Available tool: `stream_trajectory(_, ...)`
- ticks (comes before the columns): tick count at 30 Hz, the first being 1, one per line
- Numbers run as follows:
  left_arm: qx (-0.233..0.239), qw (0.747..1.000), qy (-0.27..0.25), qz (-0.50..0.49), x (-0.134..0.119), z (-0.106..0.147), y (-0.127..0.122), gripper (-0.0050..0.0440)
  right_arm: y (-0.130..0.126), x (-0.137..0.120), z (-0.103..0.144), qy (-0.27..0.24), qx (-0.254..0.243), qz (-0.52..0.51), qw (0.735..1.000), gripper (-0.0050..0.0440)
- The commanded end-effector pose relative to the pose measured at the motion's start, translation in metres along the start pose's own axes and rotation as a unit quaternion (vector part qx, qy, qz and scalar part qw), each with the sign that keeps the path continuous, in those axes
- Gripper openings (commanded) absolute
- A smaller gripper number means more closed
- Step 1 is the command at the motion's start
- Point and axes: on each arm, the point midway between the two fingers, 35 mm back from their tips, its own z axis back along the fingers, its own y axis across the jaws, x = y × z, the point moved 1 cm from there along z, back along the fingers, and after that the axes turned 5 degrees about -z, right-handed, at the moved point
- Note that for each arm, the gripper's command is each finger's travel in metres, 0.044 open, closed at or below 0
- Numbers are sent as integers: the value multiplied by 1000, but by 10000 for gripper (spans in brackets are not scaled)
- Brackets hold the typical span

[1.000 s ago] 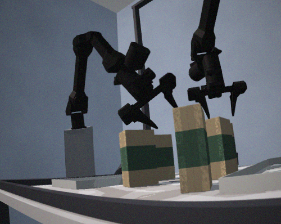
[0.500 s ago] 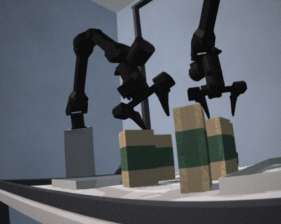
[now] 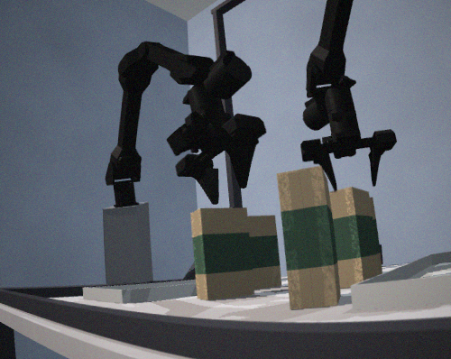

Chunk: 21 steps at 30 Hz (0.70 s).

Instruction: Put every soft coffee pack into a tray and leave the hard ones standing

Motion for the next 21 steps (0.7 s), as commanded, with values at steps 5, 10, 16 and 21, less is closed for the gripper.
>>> stream_trajectory(5,8,1000,-9,1,2,10,5,358,2,11,16,-32,-37,-90,995,353)
stream_trajectory(10,8,1000,-9,1,2,10,5,358,3,11,16,-45,-53,-125,990,353)
stream_trajectory(16,8,1000,-9,1,2,10,5,358,3,11,16,-45,-53,-125,990,353)
stream_trajectory(21,8,1000,-9,1,2,10,5,358,3,11,16,-45,-53,-125,990,353)
